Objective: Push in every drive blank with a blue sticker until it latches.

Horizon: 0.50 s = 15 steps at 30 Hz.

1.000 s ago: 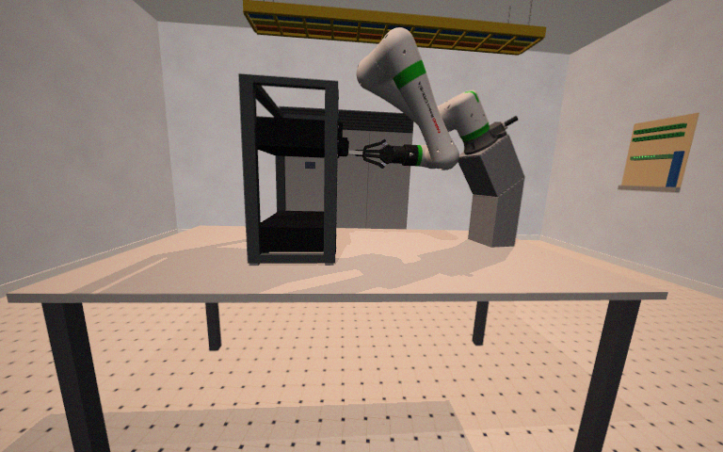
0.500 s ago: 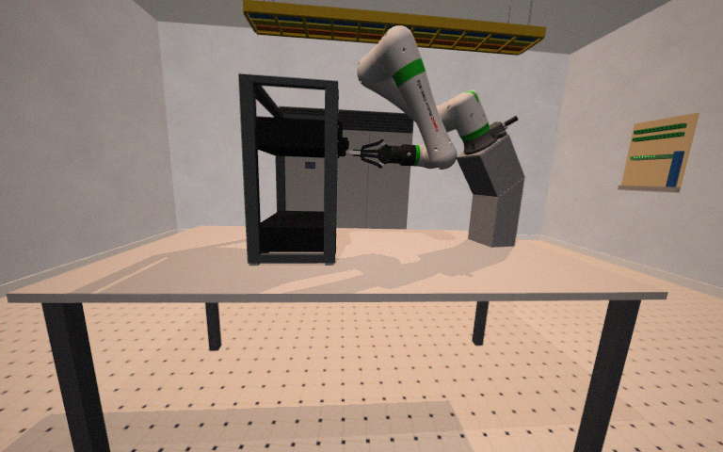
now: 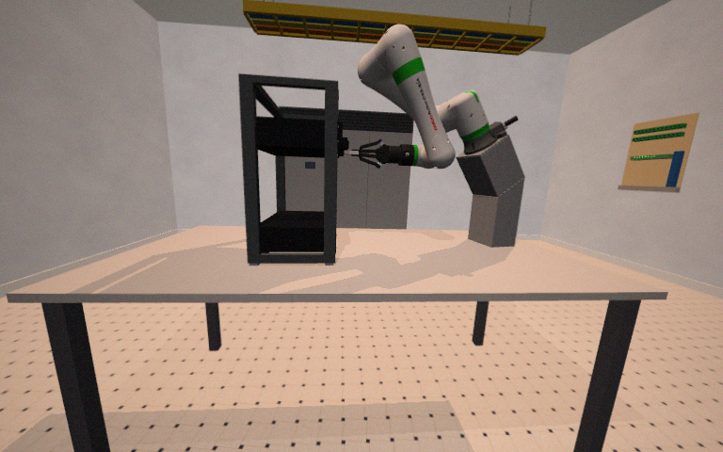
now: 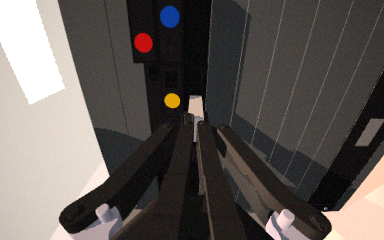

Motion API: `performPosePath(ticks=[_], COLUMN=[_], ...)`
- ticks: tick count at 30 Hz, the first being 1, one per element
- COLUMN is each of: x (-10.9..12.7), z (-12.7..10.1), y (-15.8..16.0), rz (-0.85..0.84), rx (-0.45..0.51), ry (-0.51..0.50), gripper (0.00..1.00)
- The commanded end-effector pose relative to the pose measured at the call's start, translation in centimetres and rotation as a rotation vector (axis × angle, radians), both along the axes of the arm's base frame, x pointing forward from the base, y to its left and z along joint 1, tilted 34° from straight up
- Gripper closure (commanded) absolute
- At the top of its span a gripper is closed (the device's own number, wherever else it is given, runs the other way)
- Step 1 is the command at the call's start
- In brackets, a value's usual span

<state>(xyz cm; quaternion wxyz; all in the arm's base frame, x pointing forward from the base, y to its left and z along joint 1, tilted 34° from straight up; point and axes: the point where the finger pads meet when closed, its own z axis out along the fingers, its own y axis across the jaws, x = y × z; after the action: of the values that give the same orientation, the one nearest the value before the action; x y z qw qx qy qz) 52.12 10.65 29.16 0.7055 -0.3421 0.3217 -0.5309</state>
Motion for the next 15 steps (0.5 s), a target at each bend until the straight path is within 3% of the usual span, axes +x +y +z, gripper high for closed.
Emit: performPosePath(ticks=[1, 15], x=[0.16, 0.39], z=[0.11, 0.27], y=[0.02, 0.06], rz=[0.0, 0.0], rx=[0.0, 0.0], ry=[0.0, 0.0], gripper=[1.0, 1.0])
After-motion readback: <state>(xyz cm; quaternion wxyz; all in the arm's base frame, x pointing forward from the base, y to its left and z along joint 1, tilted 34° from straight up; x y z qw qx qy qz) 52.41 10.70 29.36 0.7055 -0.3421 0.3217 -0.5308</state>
